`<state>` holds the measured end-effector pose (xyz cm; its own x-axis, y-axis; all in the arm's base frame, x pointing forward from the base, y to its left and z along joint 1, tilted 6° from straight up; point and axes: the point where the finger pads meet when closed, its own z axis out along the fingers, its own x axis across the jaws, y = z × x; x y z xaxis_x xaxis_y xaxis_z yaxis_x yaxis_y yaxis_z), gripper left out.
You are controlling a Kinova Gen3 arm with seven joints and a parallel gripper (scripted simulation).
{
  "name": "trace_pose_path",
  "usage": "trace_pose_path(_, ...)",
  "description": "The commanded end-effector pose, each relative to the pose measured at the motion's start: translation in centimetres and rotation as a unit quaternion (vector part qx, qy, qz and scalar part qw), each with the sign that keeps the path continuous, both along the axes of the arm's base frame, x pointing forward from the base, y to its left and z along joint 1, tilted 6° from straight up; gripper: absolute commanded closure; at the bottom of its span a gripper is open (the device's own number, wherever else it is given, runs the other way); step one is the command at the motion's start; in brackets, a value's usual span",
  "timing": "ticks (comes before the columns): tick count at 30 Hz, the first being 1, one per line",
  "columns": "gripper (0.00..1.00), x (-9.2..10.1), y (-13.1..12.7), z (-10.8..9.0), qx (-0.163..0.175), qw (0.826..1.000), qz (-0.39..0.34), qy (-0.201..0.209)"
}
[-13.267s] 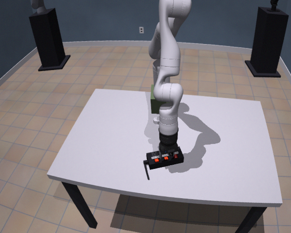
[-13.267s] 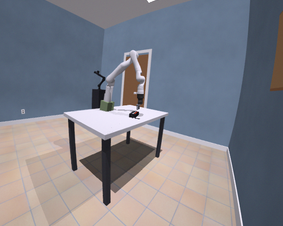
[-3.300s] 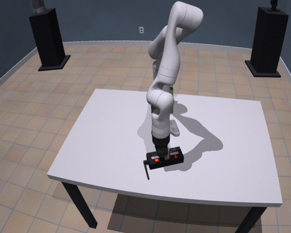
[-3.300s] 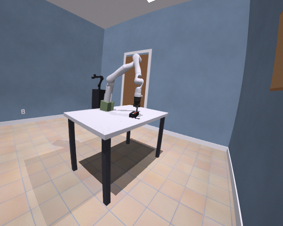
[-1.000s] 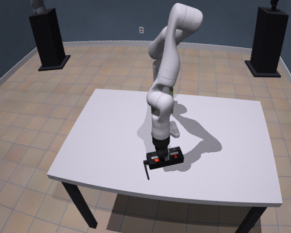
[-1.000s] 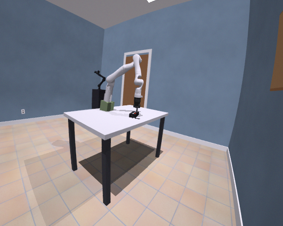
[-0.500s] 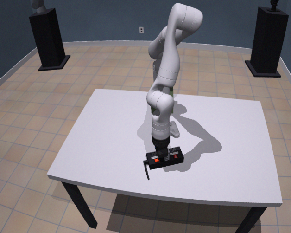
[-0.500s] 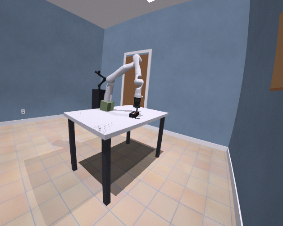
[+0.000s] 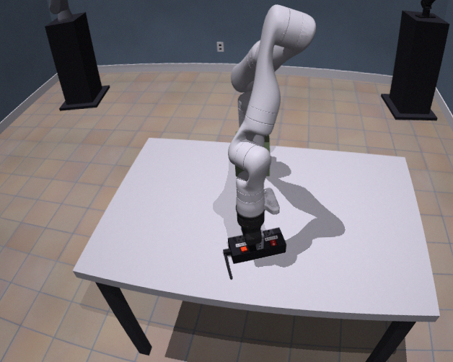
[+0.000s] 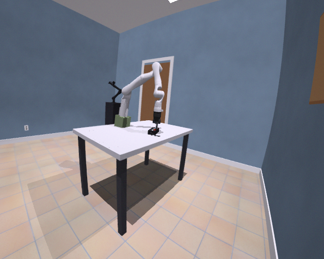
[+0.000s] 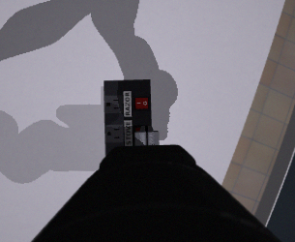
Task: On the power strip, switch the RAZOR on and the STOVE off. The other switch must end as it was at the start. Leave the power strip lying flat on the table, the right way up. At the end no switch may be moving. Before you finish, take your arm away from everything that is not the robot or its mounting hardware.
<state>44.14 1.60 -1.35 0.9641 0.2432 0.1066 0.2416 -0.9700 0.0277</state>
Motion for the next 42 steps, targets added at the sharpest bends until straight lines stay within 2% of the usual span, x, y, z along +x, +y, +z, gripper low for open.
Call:
trace_pose_path(1, 1.00, 0.0, 0.0, -0.1, -0.001, 1.000, 0.000, 0.000)
trace_pose_path(14, 1.00, -0.2, 0.0, 1.2, -0.001, 1.000, 0.000, 0.000)
trace_pose_path(24, 1.00, -0.4, 0.0, 3.6, -0.001, 1.000, 0.000, 0.000)
trace_pose_path(42, 1.00, -0.4, 0.0, 3.8, -0.001, 1.000, 0.000, 0.000)
